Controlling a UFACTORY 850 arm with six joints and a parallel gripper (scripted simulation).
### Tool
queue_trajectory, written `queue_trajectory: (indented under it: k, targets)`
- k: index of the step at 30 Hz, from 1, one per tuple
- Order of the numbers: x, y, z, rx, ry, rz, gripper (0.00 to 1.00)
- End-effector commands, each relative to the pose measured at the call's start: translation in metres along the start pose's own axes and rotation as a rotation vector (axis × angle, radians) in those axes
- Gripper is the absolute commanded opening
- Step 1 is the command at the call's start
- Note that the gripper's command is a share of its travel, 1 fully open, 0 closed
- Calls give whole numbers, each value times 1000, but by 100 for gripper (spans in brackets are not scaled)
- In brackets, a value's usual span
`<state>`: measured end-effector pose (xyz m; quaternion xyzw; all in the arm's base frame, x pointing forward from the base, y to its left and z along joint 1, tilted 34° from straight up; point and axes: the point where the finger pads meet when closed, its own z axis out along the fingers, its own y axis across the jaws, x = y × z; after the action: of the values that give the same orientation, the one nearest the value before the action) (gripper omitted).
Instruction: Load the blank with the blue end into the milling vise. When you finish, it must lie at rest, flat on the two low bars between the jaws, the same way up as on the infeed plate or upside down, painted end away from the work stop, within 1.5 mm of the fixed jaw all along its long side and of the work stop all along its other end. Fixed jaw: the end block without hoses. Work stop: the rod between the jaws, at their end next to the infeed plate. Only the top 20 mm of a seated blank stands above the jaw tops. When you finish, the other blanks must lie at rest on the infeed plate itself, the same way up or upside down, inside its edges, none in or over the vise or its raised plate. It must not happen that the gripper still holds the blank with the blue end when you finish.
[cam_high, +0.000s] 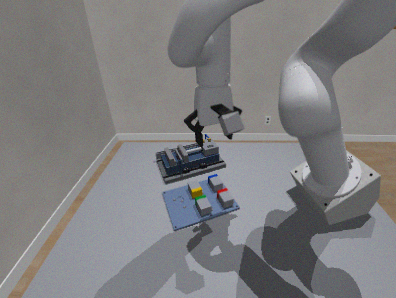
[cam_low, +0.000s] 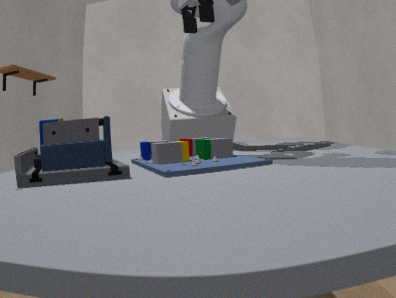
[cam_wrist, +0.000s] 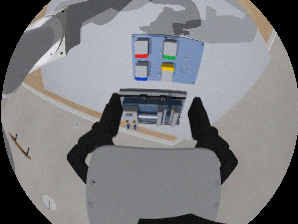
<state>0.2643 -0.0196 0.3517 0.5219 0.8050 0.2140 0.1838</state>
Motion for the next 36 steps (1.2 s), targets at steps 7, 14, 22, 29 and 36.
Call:
queue_trajectory:
  k: [7,14,22,29,36]
  targets:
    - [-17,-1,-8,-18,-33,1,100]
    - [-55,-4,-26,-20,-36,1,100]
    - [-60,-5,-28,-21,-36,1,100]
    - [-58,-5,-27,-19,-39,2,100]
    - [-57,-5,-26,-20,-36,1,100]
